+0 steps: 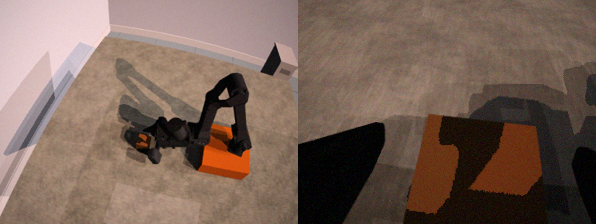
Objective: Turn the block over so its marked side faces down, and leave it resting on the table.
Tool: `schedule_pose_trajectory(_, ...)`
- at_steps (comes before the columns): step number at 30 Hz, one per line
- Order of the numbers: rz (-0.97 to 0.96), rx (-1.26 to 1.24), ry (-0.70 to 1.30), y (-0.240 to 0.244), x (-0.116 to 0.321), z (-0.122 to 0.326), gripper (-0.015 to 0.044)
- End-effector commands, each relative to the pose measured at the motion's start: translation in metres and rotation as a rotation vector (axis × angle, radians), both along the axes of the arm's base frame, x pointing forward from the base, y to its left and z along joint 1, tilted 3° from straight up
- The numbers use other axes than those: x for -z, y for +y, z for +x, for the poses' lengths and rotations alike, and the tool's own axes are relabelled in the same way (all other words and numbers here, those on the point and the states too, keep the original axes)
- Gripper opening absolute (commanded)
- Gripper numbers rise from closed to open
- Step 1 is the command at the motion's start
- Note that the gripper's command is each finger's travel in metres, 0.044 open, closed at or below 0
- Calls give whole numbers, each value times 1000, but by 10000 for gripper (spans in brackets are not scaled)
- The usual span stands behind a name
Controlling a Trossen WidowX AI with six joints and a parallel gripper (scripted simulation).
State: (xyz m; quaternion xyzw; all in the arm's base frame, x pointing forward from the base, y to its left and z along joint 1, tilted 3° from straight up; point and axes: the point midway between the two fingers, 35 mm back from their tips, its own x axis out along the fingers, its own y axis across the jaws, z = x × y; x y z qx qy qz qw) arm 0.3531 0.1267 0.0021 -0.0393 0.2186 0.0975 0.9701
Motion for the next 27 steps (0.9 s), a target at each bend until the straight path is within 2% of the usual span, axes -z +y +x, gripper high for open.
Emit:
schedule_pose_trajectory(1, -9, 1, 19, 1, 0, 2, 440)
schedule_pose_trajectory(7, -47, 0, 207, 7, -16, 11, 440)
schedule_pose_trajectory(13, -90, 13, 418, 2, -49, -7, 440)
schedule_pose_trajectory(15, -88, 16, 440, 2, -64, -10, 440)
schedule_pose_trajectory(19, -109, 22, 504, -3, -67, -22, 440)
schedule_pose_trajectory(27, -109, 22, 504, -3, -67, -22, 440)
